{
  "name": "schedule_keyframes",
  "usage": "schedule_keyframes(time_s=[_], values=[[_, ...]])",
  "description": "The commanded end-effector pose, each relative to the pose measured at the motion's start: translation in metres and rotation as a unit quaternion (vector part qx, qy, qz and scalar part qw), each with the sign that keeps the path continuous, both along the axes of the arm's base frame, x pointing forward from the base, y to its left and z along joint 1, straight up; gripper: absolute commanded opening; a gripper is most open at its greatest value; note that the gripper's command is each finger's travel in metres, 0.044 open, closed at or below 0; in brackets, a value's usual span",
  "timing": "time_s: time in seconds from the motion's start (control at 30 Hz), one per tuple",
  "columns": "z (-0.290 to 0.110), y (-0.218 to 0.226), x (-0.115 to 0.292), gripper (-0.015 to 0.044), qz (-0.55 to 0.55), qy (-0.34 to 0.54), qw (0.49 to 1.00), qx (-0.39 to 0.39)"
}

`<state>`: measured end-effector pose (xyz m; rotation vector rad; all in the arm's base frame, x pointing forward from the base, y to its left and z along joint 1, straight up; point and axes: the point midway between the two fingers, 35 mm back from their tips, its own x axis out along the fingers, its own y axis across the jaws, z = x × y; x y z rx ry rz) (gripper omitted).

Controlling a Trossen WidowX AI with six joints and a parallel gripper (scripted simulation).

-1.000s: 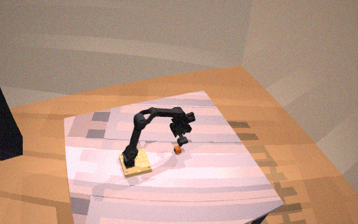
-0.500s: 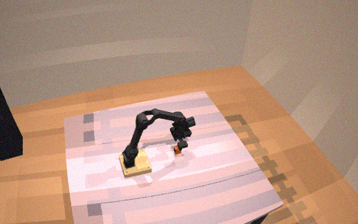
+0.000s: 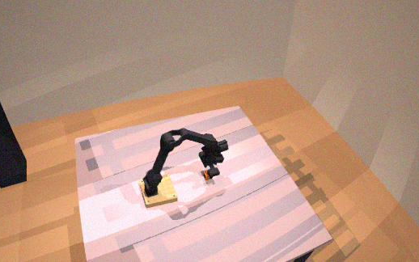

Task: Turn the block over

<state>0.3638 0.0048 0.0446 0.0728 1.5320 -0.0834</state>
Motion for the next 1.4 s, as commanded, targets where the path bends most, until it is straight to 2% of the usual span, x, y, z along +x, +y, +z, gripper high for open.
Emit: schedule_keyframes(time_s=[0.0, 0.23, 0.57, 1.13, 1.17, 1.23, 1.37], values=[[-0.007, 0.0, -0.002, 0.044, 0.001, 0.002, 1.0, 0.002], [-0.016, 0.0, -0.002, 0.044, 0.001, 0.003, 1.0, 0.002], [-0.016, 0.0, -0.002, 0.0177, 0.001, 0.003, 1.0, 0.002], [-0.016, 0.0, -0.002, 0.0064, 0.001, 0.003, 1.0, 0.002], [-0.015, 0.0, -0.002, 0.0038, 0.001, 0.002, 1.0, 0.002], [-0.005, 0.0, -0.002, 0.0, 0.001, 0.002, 1.0, 0.002], [0.014, 0.0, -0.002, 0.0, 0.001, 0.002, 1.0, 0.002]])
